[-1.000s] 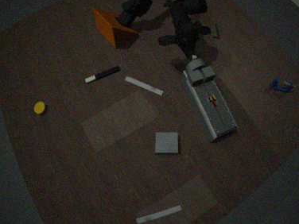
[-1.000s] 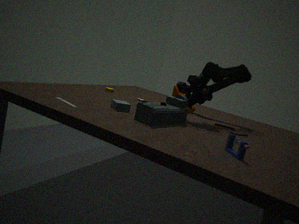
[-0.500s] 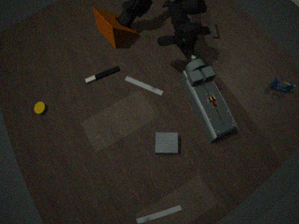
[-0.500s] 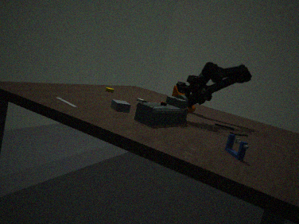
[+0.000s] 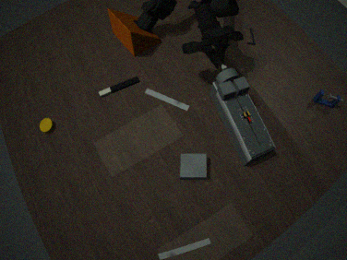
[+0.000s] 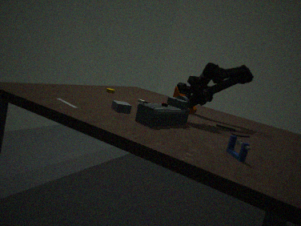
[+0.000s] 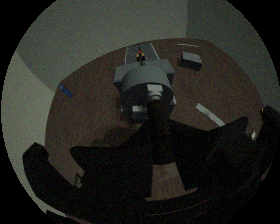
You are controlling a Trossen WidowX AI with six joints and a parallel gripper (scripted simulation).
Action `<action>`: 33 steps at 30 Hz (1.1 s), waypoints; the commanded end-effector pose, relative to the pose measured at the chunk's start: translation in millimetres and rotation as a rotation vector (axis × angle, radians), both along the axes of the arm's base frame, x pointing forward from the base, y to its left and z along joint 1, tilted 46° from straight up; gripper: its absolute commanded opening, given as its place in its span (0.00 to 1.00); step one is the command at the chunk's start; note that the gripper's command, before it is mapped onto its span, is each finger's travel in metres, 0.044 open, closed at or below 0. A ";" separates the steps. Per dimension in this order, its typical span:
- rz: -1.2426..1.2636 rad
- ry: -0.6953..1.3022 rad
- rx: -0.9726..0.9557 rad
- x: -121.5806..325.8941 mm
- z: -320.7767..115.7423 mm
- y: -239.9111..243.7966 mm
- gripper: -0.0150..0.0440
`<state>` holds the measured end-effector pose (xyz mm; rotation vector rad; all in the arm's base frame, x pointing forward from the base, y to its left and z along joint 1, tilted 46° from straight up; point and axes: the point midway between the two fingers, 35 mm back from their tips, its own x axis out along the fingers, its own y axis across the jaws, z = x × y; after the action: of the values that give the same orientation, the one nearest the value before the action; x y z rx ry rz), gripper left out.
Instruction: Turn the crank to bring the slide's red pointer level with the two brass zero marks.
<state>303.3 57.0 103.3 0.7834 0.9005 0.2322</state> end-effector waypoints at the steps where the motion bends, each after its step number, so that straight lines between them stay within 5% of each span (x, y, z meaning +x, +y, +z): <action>1: -0.017 0.018 -0.011 -1.7 -7.9 -4.4 0.25; 33: -0.017 0.018 -0.011 -2.8 -16.9 -4.8 0.25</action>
<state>302.1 54.2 95.0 0.7859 0.8967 0.2253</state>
